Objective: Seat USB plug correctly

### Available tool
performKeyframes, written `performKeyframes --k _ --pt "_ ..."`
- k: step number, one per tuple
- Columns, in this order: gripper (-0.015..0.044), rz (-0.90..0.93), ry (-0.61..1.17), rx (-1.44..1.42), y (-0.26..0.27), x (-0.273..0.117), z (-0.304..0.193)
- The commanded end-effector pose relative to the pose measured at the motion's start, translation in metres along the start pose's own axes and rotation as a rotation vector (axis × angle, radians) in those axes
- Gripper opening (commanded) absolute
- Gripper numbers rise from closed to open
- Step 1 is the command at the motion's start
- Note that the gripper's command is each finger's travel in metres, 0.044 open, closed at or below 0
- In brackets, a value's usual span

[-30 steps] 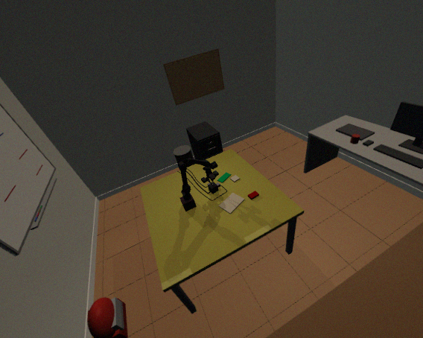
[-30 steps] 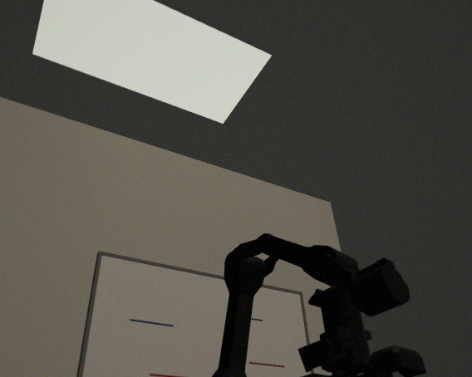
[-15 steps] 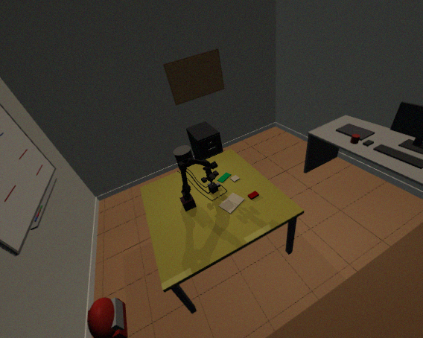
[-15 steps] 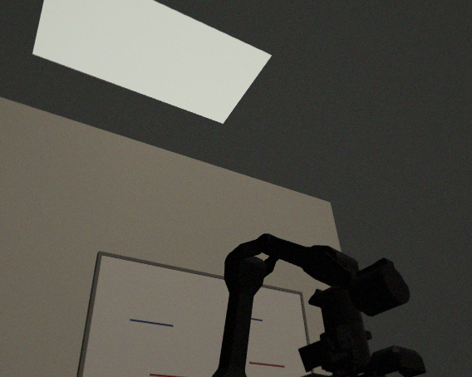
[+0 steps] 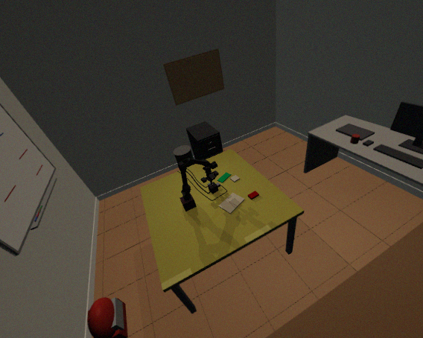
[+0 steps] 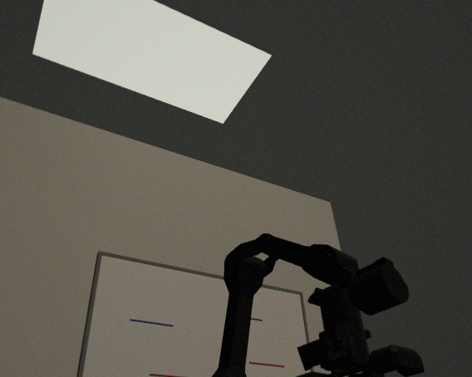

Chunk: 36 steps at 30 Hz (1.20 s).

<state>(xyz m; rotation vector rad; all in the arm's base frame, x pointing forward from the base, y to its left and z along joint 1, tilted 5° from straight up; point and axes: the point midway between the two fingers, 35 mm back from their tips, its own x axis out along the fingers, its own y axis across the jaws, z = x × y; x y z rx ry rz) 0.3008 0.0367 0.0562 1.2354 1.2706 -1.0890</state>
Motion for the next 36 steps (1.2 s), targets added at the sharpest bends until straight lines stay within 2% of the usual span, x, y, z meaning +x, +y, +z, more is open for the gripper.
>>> performKeyframes --k 1,36 --pt "0.0000 0.008 0.000 -0.001 0.002 -0.005 0.000" --pt "0.0000 0.008 0.000 -0.001 0.002 -0.028 0.000"
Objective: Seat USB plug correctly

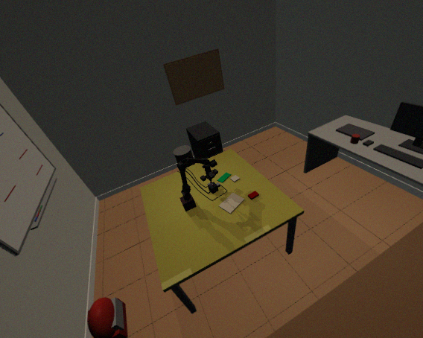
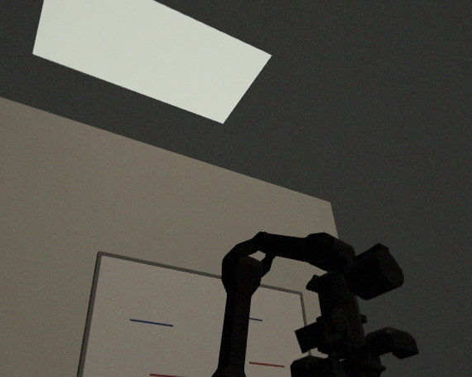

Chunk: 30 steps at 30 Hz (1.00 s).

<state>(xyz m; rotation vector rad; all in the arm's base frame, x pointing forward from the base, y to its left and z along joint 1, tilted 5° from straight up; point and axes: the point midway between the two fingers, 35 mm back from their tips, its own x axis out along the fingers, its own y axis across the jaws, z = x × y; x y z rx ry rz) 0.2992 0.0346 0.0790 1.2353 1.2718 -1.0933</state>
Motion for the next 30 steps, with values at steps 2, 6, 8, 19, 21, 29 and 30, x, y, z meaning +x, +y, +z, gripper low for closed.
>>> performKeyframes --k 2,6,8,19,21,29,30 --pt "0.0000 0.011 0.000 -0.004 0.0026 -0.0050 -0.0002" --pt "0.0000 0.009 0.000 -0.003 0.0022 -0.0044 -0.0002" --pt "0.0000 0.007 0.000 -0.017 0.0016 -0.0036 -0.0001" --pt "0.0000 0.004 0.000 -0.275 0.0007 -0.0024 -0.0001" --pt "0.0000 0.003 -0.001 -0.328 0.0007 -0.0024 -0.0001" --pt "0.0000 0.003 -0.001 -0.537 0.0007 -0.0023 -0.0001" --pt "0.0000 0.003 -0.001 -0.563 0.0007 -0.0023 -0.0001"
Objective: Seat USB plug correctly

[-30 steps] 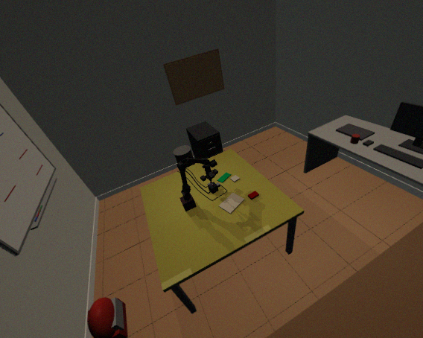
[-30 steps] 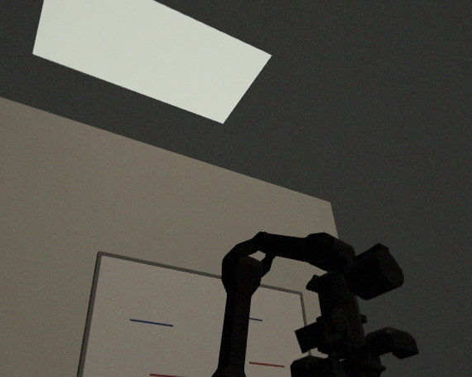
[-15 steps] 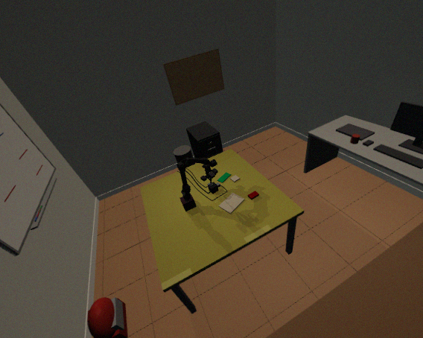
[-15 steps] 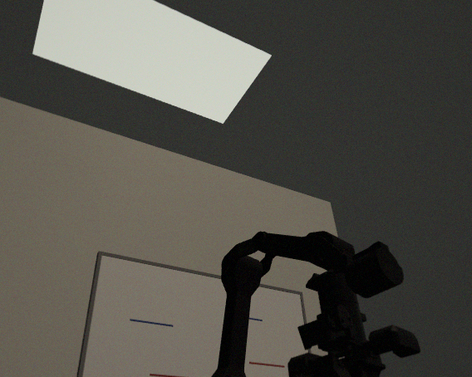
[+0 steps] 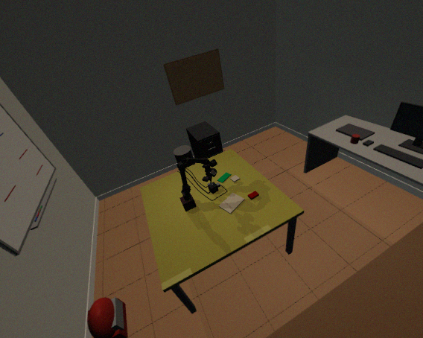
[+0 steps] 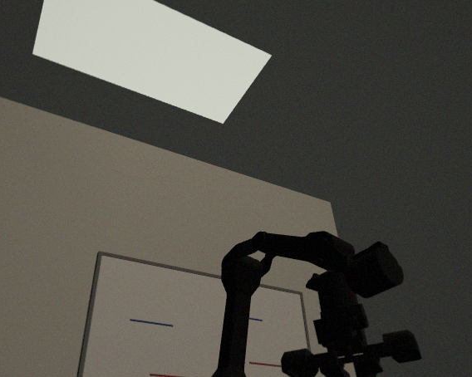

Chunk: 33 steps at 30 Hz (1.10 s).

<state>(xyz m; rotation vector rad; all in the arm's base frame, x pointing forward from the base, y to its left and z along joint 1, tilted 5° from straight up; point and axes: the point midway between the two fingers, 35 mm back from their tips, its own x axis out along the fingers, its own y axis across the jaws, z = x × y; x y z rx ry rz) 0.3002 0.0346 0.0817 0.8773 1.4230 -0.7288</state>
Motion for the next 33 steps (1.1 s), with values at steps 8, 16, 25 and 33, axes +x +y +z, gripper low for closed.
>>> performKeyframes --k 8,16,25,33 --pt "0.0000 -0.001 0.001 -0.299 -0.0004 0.0003 -0.0002" --pt "0.0000 -0.001 0.001 -0.509 -0.0004 0.0003 -0.0002" --pt "0.0000 -0.001 0.001 -0.744 -0.0004 0.0003 -0.0002" --pt "0.0000 -0.001 0.001 -0.954 -0.0004 0.0003 -0.0002"
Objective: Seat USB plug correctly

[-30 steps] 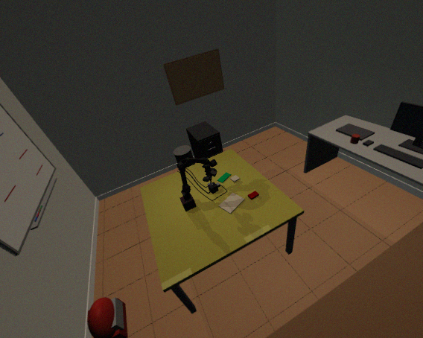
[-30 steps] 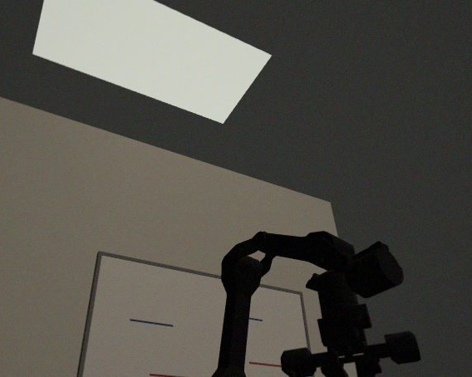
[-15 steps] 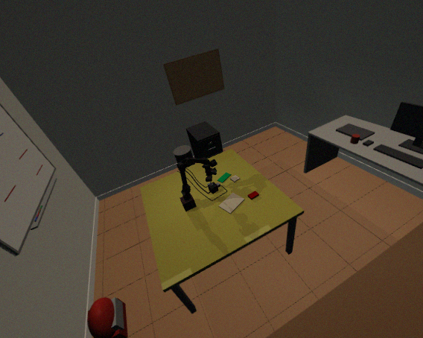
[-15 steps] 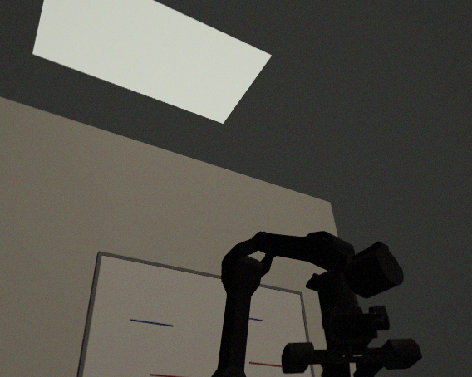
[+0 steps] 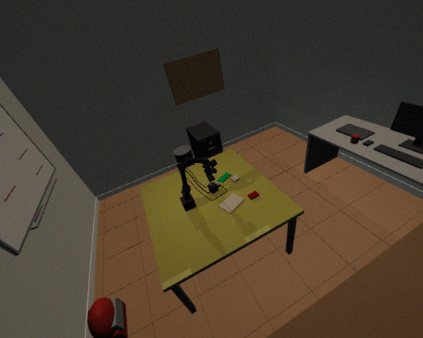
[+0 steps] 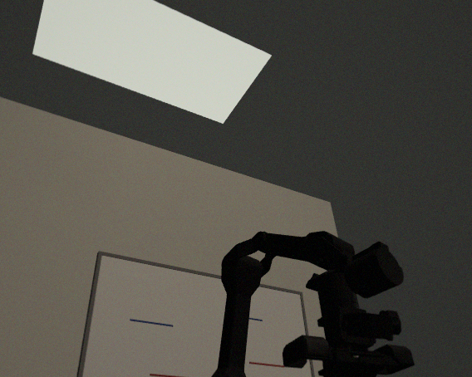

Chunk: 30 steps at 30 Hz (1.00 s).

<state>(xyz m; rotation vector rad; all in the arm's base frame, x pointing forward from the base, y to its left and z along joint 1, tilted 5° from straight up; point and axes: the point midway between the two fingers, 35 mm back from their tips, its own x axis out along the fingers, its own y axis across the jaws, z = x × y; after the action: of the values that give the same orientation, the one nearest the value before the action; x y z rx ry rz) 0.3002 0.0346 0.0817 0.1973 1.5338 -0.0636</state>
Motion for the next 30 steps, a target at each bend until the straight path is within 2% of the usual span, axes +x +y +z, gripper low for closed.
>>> performKeyframes --k 1,30 --pt "0.0000 0.000 0.001 -0.116 -0.0001 0.0003 -0.0004" --pt "0.0000 0.000 0.001 -0.875 -0.0001 0.0003 -0.0004"
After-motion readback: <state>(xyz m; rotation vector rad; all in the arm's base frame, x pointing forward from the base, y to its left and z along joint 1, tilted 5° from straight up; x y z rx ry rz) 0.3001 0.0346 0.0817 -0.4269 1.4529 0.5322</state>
